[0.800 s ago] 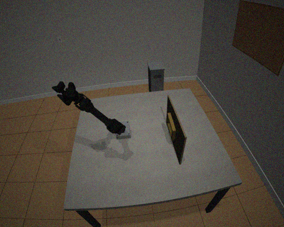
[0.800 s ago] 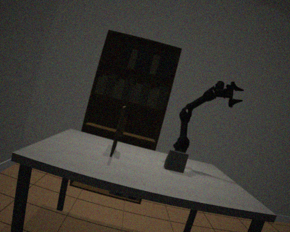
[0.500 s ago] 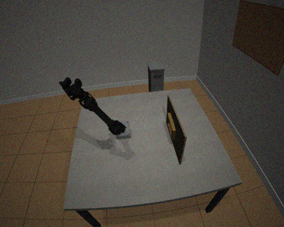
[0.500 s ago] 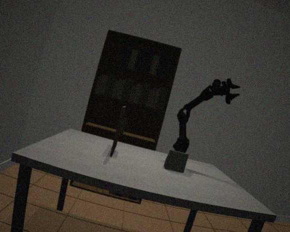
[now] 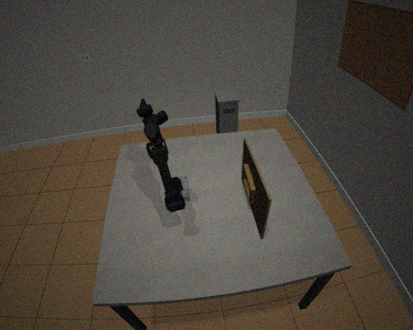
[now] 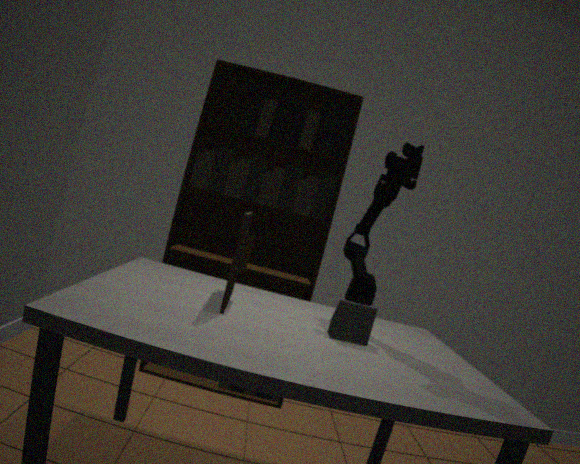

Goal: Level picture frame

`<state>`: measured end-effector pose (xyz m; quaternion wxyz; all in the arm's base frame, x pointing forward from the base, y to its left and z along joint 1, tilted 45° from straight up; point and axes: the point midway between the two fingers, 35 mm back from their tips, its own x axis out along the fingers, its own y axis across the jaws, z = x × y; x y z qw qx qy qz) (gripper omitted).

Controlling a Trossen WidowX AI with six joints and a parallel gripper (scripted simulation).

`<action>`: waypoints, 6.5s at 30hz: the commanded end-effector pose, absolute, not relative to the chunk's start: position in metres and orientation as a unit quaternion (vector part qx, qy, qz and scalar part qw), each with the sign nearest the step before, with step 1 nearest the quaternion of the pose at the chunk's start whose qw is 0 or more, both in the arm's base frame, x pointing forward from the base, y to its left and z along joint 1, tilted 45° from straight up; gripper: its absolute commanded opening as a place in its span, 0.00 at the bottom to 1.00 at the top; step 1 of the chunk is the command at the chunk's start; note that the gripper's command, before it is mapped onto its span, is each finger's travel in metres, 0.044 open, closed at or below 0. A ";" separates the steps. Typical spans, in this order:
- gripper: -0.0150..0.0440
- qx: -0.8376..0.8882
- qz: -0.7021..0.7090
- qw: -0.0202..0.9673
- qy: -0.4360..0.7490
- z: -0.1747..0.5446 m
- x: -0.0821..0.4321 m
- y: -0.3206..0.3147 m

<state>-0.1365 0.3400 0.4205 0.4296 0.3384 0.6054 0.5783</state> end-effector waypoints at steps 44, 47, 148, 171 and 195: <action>0.69 0.443 0.086 0.891 0.040 0.232 0.222 0.093; 0.69 0.443 0.086 0.891 0.040 0.232 0.222 0.093; 0.69 0.443 0.087 0.892 0.038 0.194 0.241 0.049; 0.69 0.443 0.087 0.892 0.037 0.201 0.300 0.061; 0.69 0.443 0.087 0.892 0.036 0.196 0.322 0.065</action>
